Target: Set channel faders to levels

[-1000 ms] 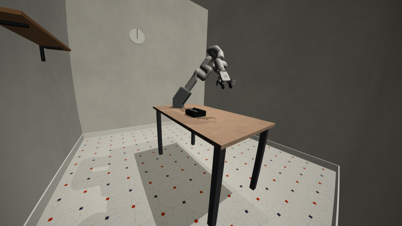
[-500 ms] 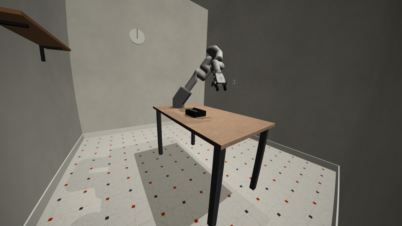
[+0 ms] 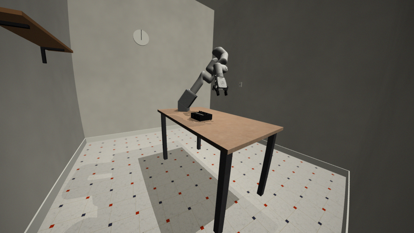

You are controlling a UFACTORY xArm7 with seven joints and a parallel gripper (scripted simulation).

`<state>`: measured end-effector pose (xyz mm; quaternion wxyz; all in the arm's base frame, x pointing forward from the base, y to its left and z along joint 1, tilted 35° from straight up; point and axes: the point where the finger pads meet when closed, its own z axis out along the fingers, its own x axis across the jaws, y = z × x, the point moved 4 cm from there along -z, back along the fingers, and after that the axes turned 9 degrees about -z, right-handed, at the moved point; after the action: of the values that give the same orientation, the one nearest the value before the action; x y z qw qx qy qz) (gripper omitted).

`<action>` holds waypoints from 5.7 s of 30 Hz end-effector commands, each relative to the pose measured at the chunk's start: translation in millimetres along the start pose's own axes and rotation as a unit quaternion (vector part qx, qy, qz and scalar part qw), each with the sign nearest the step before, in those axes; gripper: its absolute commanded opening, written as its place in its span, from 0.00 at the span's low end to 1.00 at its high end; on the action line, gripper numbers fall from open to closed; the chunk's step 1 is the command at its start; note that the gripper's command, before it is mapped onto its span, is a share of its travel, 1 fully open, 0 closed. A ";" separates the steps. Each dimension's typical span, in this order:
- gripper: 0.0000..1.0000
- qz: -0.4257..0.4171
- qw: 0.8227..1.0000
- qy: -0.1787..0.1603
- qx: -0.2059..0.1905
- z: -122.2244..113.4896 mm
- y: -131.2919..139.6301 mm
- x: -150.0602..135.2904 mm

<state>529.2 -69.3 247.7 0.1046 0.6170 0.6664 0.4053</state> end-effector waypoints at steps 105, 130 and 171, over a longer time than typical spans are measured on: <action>1.00 -0.524 0.825 0.040 0.207 65.7 -181.5 -43.8; 1.00 -0.719 0.662 0.044 0.207 68.9 -184.5 -36.8; 1.00 -0.719 0.662 0.044 0.207 68.9 -184.5 -36.8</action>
<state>444.6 -56.5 65.4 0.2027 -0.0685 0.9732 0.0837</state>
